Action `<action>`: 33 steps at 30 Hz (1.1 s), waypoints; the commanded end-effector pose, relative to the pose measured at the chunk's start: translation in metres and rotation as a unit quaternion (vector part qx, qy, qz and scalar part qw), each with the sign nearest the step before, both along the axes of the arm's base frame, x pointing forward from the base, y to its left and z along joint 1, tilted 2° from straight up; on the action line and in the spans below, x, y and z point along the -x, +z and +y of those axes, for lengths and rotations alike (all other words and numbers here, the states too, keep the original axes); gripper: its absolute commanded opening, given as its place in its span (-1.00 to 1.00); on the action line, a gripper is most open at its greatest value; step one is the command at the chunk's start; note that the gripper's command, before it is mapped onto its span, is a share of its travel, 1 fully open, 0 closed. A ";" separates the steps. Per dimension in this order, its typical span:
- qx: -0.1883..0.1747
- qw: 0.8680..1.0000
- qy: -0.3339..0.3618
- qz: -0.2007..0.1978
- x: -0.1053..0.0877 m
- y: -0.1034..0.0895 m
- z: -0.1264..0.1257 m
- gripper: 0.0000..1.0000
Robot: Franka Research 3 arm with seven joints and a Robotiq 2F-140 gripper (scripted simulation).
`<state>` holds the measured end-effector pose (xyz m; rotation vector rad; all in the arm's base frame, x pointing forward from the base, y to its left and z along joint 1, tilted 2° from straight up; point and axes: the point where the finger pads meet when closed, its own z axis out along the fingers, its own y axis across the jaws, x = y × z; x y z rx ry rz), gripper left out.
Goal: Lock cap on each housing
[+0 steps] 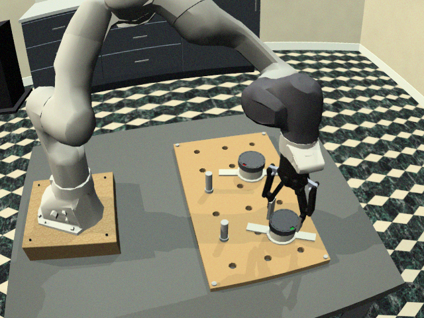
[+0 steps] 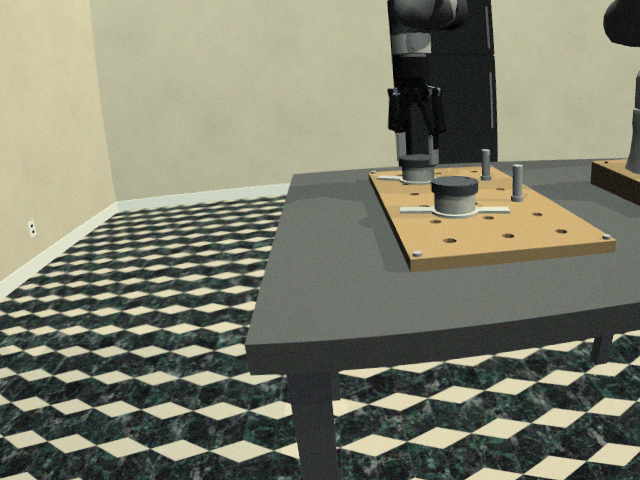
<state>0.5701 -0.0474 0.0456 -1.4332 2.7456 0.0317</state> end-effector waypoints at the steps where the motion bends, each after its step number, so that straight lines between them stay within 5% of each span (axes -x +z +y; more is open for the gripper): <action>1: 0.002 1.000 0.011 0.003 0.001 -0.001 -0.005 -0.80; 33: 0.002 1.000 0.011 0.003 -0.003 -0.002 -0.025 -0.80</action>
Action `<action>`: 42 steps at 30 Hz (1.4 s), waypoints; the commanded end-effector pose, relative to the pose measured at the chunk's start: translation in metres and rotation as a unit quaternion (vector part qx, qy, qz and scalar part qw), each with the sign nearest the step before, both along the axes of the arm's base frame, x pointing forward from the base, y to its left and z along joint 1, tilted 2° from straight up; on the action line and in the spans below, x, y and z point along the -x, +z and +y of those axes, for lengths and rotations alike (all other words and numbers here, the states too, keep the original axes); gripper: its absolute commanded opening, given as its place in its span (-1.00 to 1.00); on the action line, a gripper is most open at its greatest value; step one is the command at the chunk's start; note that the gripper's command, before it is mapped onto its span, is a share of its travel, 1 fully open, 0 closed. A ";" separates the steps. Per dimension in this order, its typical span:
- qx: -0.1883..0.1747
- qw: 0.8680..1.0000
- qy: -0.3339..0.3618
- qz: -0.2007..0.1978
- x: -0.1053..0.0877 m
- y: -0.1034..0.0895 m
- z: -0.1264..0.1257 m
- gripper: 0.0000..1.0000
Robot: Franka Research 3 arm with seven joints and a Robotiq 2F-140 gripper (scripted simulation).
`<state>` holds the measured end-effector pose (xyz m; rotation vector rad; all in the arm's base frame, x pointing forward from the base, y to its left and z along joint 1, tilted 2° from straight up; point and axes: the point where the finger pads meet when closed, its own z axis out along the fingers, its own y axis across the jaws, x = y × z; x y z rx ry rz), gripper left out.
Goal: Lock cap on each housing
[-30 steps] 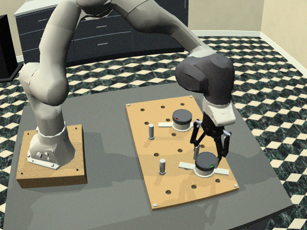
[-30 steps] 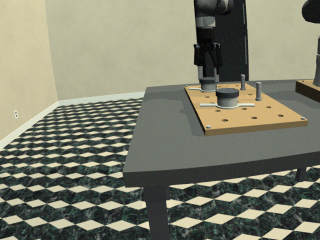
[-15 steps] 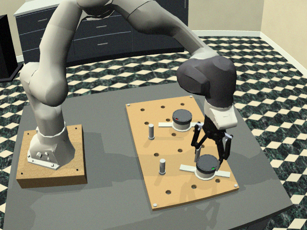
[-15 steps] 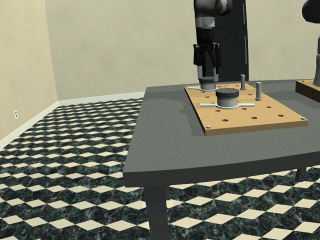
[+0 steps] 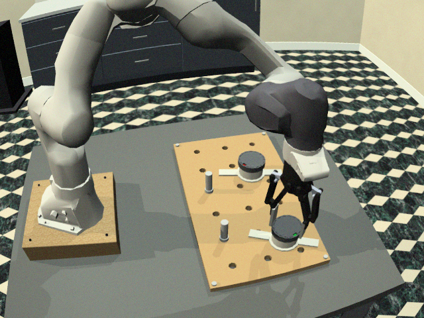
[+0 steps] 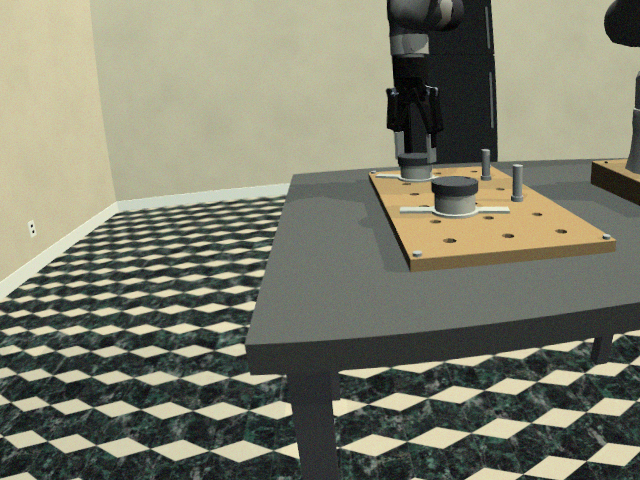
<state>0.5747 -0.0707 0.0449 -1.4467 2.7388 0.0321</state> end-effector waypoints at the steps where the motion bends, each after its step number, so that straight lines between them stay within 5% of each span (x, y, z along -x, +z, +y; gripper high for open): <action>1: 0.002 1.000 0.006 0.003 0.001 -0.001 -0.002 -0.80; 42: 0.002 1.000 0.006 0.003 0.014 -0.002 -0.005 -0.80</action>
